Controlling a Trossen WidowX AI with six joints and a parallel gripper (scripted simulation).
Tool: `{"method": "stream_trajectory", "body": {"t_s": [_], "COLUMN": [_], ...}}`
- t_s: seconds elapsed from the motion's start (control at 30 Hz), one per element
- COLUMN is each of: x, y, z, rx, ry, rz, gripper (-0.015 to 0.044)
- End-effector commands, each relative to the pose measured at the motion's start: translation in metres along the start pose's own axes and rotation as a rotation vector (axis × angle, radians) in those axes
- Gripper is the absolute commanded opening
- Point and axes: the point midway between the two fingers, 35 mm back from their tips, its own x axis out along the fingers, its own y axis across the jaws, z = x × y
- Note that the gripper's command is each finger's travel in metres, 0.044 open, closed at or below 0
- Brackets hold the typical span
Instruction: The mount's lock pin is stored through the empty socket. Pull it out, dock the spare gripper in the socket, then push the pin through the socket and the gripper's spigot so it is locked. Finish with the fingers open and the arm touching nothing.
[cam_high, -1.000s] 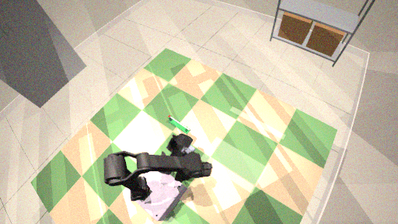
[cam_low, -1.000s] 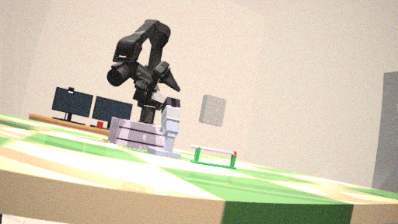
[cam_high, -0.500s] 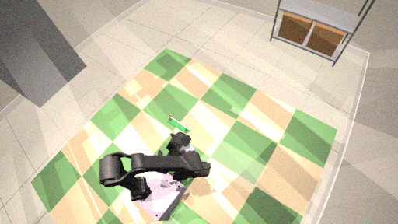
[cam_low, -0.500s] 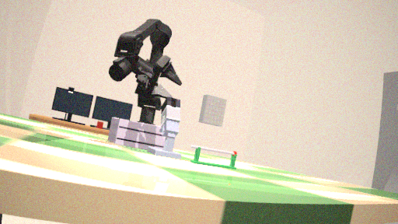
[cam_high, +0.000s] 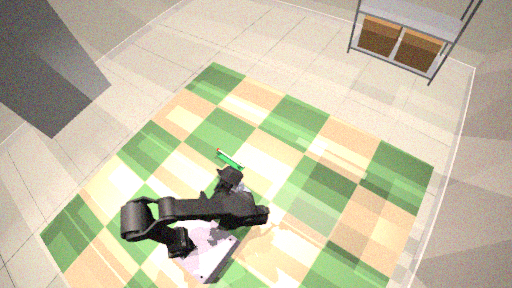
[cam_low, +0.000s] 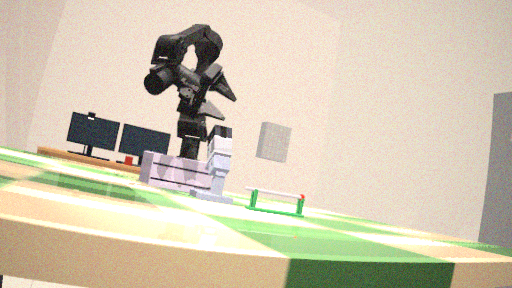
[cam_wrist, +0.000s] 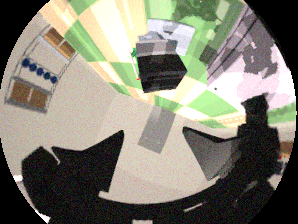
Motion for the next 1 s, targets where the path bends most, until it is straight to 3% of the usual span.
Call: {"method": "stream_trajectory", "body": {"t_s": [0.0,0.13,0.47,0.87,0.97], "x": [-0.003,-0.001,0.066,0.075,0.081], "y": [0.005,0.001,-0.006,-0.008,0.004], "z": [-0.008,-0.003,-0.044,-0.054,-0.045], "rx": [-0.006,-0.001,0.001,-0.015,-0.232], "ry": [-0.018,-0.007,-0.024,-0.005,-0.088], "rz": [0.013,0.003,0.006,0.006,-0.096], "gripper": [0.044,0.044,0.018,0.018,0.018]}}
